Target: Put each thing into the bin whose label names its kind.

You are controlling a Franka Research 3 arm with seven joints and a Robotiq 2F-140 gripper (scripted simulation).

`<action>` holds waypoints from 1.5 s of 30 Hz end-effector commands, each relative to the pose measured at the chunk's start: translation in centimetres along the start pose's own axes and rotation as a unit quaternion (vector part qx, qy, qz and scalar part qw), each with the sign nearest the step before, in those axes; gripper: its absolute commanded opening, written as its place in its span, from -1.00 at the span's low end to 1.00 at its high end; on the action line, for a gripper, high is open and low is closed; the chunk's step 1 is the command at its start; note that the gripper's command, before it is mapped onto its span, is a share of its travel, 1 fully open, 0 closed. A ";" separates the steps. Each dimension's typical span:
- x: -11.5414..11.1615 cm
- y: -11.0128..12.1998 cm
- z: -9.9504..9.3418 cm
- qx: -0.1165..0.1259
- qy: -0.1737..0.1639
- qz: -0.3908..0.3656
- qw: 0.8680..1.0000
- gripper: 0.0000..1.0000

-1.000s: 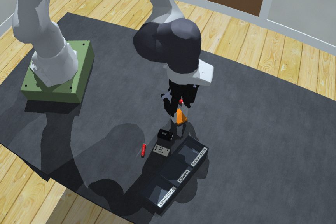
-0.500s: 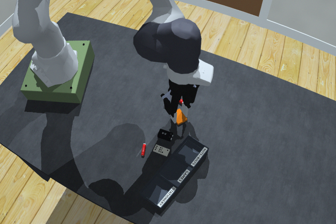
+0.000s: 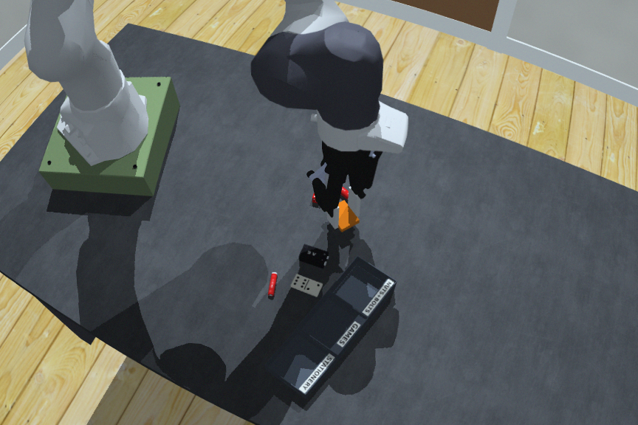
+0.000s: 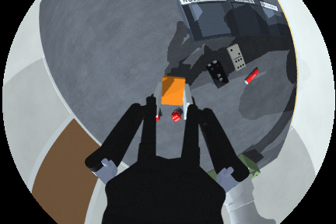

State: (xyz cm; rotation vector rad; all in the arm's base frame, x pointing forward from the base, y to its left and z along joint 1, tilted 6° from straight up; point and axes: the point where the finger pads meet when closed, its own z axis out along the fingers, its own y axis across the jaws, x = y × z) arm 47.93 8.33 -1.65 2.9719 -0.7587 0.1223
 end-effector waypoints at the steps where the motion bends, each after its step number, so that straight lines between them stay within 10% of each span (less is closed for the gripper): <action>1: -0.4 0.3 -0.8 -0.006 -0.004 0.005 1.000 -0.57; 10: -0.3 0.3 -3.8 -0.006 -0.004 0.005 1.000 -0.57; 45: -0.3 0.3 -3.8 -0.006 -0.004 0.005 1.000 -0.57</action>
